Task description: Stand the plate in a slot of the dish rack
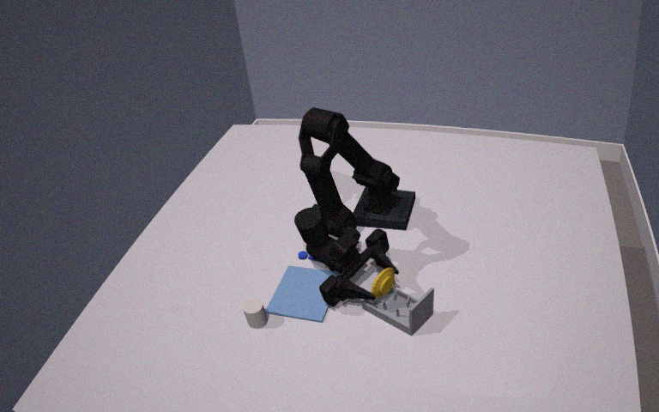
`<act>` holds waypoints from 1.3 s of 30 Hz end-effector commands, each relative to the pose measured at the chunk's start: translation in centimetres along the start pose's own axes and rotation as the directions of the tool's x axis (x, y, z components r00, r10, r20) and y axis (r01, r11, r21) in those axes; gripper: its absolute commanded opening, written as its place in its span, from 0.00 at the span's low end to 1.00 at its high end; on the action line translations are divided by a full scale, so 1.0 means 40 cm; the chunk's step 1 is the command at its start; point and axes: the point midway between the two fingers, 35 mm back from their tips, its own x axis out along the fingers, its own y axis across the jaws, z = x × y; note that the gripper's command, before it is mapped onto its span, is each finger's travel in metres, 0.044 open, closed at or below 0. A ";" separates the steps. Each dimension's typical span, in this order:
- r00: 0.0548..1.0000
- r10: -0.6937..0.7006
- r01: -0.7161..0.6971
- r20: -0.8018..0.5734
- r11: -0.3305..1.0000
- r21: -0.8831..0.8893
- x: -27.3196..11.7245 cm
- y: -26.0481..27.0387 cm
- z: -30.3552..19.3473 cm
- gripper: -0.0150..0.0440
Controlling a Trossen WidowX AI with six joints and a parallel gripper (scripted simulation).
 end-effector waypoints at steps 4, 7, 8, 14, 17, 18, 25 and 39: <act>1.000 -0.004 0.004 -0.007 1.000 0.003 0.004 -0.007 -0.031 0.25; 1.000 -0.001 0.001 -0.006 1.000 0.012 0.002 -0.003 -0.025 0.25; 1.000 -0.001 0.001 -0.006 1.000 0.012 0.002 -0.003 -0.025 0.25; 1.000 -0.001 0.001 -0.006 1.000 0.012 0.002 -0.003 -0.025 0.25; 1.000 -0.001 0.001 -0.006 1.000 0.007 0.002 -0.004 -0.025 0.34; 1.000 -0.001 0.001 -0.006 1.000 0.007 0.002 -0.004 -0.025 0.39; 1.000 -0.001 0.001 -0.006 1.000 0.007 0.002 -0.004 -0.025 0.70; 1.000 0.000 0.000 0.002 1.000 -0.019 0.002 -0.004 0.013 0.93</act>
